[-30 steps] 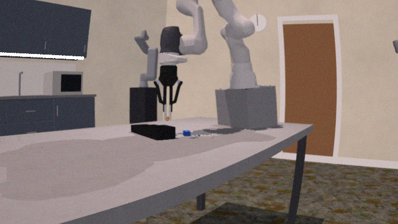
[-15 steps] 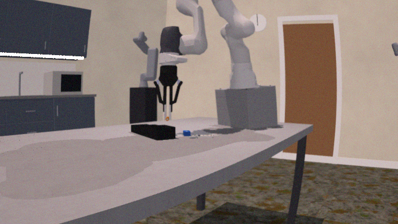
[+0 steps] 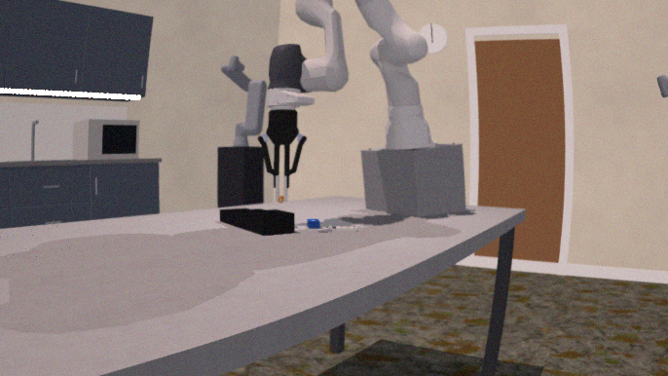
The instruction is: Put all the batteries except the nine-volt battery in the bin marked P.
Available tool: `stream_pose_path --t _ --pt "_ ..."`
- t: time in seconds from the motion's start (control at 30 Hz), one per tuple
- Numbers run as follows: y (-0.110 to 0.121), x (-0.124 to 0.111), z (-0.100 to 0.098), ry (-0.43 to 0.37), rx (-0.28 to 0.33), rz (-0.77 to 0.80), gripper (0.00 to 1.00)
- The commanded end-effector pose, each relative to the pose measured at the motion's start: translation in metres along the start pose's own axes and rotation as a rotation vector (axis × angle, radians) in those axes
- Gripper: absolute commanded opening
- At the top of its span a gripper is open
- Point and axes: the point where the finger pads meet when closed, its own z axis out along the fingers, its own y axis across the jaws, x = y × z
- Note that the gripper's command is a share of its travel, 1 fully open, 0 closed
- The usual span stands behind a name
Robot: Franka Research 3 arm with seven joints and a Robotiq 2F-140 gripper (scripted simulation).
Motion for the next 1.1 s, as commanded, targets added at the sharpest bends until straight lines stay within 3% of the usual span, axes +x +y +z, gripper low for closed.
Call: stream_pose_path --t 0.0,0.67,0.83,1.07 --pt "-0.001 -0.001 0.000 -0.002 0.002 -0.004 0.05" --pt "0.000 0.000 -0.007 -0.002 0.002 -0.004 0.05" --pt "0.003 0.030 -0.007 -0.002 0.002 -0.004 0.05" --pt "0.008 0.072 -0.007 0.004 -0.004 -0.279 0.05"
